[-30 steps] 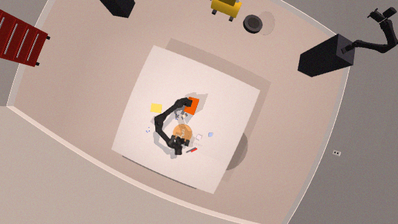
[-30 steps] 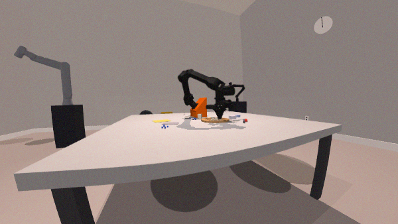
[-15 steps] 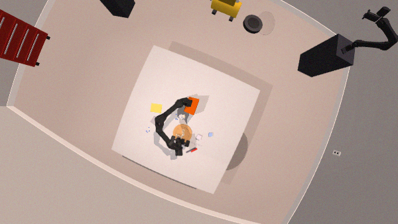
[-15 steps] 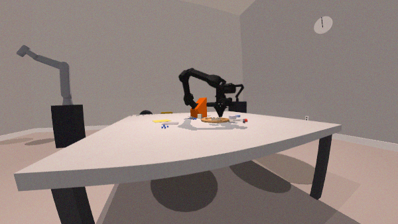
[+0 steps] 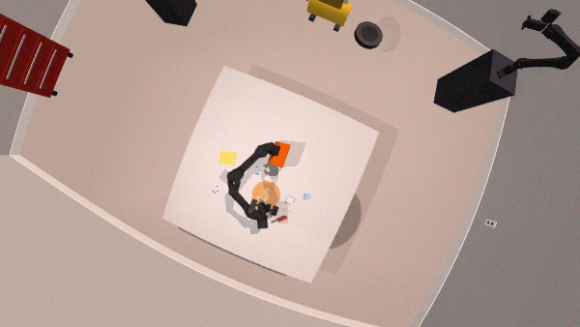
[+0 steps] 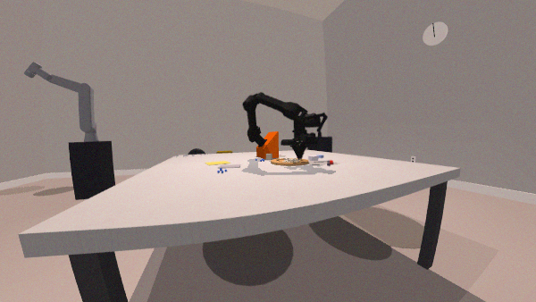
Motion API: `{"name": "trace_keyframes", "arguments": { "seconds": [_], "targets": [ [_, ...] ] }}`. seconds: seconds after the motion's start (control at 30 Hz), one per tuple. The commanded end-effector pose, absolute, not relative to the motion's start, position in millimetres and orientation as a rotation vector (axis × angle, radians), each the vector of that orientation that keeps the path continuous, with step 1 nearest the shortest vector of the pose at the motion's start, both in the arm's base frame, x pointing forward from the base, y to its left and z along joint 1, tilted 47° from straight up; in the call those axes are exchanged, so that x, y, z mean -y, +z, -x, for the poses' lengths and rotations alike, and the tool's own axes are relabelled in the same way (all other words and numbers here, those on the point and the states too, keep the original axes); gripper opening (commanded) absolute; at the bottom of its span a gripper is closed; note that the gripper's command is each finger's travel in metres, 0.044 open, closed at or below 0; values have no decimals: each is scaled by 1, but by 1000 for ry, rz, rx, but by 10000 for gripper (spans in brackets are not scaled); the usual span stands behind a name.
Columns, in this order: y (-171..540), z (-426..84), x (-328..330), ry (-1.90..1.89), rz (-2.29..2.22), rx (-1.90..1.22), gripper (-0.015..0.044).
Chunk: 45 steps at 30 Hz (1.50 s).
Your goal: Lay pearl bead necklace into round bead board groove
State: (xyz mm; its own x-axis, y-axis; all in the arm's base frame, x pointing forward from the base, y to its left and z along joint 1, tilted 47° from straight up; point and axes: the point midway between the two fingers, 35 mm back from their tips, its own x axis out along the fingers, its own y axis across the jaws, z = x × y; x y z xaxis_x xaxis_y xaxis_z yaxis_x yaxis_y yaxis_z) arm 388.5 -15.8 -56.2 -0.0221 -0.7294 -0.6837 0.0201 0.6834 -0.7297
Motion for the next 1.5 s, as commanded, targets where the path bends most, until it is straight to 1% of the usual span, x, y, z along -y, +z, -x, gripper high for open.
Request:
{"name": "trace_keyframes", "arguments": {
  "seconds": [0.0,0.2,0.77,1.47],
  "targets": [
    [-62,-387,22,-664,622,-1494,0],
    [-62,-386,23,-664,622,-1494,0],
    [-53,-387,12,-663,620,-1493,440],
    [-52,-387,11,-663,621,-1494,440]
  ]
}}
